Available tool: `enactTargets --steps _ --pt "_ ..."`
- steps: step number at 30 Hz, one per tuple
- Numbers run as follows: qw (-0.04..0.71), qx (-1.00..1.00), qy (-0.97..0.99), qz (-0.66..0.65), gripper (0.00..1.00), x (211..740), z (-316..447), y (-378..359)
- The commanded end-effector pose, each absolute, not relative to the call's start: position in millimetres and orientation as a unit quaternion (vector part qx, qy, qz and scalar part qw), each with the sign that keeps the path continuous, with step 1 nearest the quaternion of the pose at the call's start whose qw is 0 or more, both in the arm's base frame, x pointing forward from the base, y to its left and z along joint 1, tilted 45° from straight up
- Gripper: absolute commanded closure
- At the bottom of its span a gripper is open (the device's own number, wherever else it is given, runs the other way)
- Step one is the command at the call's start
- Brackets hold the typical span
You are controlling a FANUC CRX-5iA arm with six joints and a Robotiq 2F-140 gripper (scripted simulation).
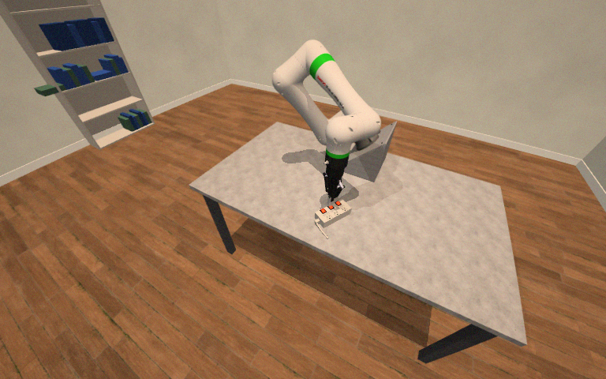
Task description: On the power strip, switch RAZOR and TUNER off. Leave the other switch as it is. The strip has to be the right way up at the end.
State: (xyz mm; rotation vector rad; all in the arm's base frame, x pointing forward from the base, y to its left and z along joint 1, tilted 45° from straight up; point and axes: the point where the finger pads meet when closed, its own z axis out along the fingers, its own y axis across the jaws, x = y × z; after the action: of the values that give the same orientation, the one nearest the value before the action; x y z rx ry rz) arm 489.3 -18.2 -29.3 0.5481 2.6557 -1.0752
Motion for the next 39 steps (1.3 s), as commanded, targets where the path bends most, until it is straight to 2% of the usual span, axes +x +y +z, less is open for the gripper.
enactTargets --steps 1,39 --pt "0.112 0.187 0.905 -0.366 1.0 489.5 -30.1 -18.8" --pt "0.112 0.187 0.905 -0.366 1.0 489.9 -34.9 -23.6"
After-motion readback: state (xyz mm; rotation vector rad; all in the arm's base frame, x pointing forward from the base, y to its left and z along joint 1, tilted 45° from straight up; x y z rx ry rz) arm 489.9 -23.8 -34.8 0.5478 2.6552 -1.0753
